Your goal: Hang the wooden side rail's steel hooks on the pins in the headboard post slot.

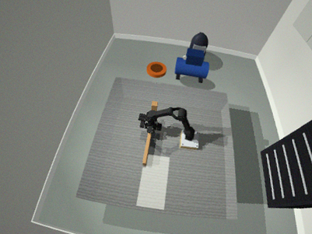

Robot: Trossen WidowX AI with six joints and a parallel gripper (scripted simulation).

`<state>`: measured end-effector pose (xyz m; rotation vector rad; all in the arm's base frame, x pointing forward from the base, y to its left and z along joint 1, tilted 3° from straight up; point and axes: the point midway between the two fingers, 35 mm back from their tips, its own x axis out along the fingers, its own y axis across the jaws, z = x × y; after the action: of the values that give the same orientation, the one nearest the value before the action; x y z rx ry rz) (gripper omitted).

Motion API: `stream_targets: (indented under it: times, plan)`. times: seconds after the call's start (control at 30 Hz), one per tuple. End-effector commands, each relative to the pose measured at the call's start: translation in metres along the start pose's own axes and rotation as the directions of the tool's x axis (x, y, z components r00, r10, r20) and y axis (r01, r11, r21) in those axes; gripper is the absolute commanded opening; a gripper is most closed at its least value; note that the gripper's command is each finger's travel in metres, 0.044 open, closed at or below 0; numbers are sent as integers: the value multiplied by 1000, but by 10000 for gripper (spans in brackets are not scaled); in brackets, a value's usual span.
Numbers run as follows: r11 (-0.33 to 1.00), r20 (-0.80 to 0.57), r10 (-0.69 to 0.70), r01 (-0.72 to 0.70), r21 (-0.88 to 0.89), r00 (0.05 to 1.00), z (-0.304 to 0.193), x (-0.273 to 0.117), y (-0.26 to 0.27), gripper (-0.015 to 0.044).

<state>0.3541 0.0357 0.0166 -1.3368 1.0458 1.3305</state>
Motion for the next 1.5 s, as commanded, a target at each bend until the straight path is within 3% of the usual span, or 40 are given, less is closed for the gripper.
stream_targets:
  times: [0.0,1.47]
  plan:
    - [1000,1,2,-2,-18,1000,0,-1,0,0]
    - [1000,1,2,-2,-18,1000,0,-8,0,0]
